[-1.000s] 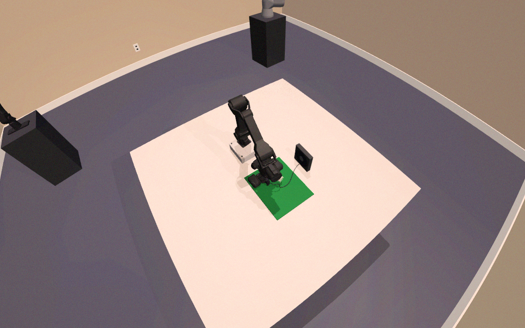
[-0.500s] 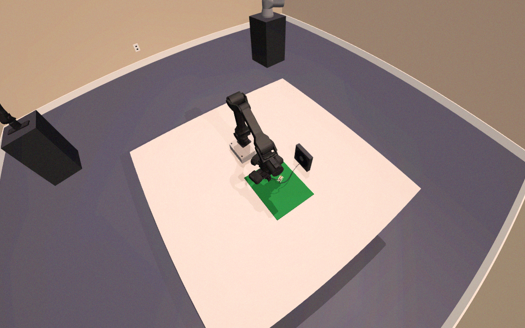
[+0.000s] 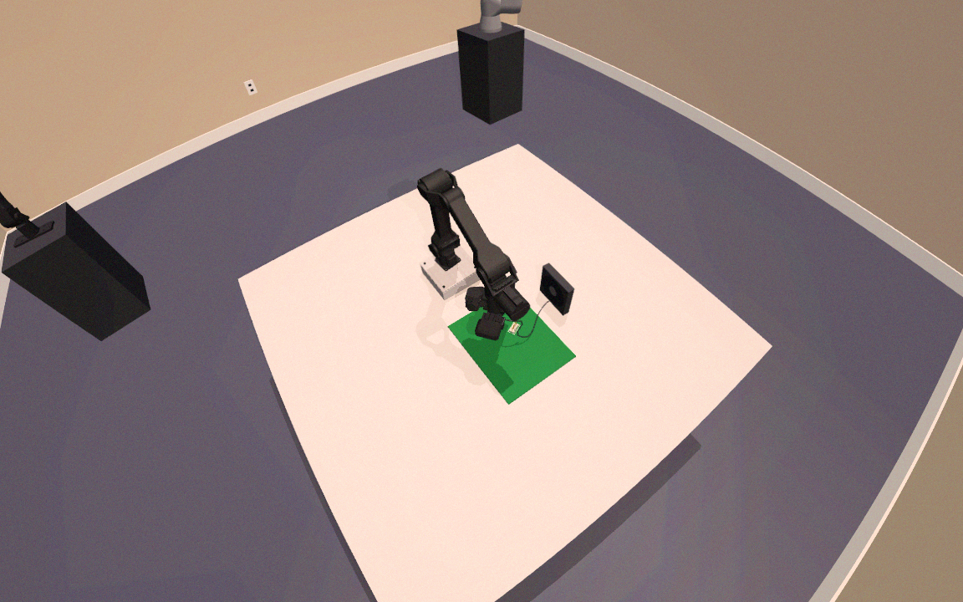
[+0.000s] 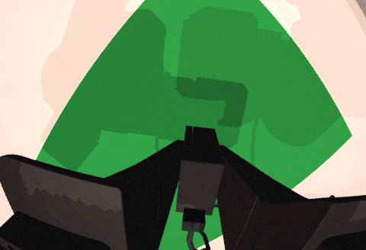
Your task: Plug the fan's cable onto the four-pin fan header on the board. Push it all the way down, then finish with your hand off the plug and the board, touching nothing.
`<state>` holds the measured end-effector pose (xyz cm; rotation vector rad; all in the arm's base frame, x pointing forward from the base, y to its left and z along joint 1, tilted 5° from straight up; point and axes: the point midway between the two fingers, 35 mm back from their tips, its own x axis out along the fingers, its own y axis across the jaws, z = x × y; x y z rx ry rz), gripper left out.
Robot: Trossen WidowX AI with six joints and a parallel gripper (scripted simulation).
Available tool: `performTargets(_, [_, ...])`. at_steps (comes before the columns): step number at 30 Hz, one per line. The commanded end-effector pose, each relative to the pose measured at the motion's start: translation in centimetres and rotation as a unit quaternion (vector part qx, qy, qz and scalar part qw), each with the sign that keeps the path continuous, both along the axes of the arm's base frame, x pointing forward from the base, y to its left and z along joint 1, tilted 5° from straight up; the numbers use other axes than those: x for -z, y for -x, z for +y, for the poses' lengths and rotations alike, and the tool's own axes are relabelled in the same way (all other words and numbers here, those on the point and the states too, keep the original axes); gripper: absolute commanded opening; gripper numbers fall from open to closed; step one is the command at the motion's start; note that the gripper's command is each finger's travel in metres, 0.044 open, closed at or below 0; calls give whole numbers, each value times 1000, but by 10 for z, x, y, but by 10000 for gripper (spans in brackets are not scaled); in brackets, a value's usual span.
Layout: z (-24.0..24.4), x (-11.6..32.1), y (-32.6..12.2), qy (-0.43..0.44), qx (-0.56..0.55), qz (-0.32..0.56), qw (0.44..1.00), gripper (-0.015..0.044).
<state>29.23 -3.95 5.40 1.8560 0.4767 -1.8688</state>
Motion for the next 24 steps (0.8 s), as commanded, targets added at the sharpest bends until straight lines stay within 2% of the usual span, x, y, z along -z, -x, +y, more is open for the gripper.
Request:
performTargets(1, [5,-1,-5,3,-71,3,997,0])
performTargets(12, [20,0,-10,6,-259,18,966,0])
performTargets(24, [37,2,-16,10,-453,34,891,0])
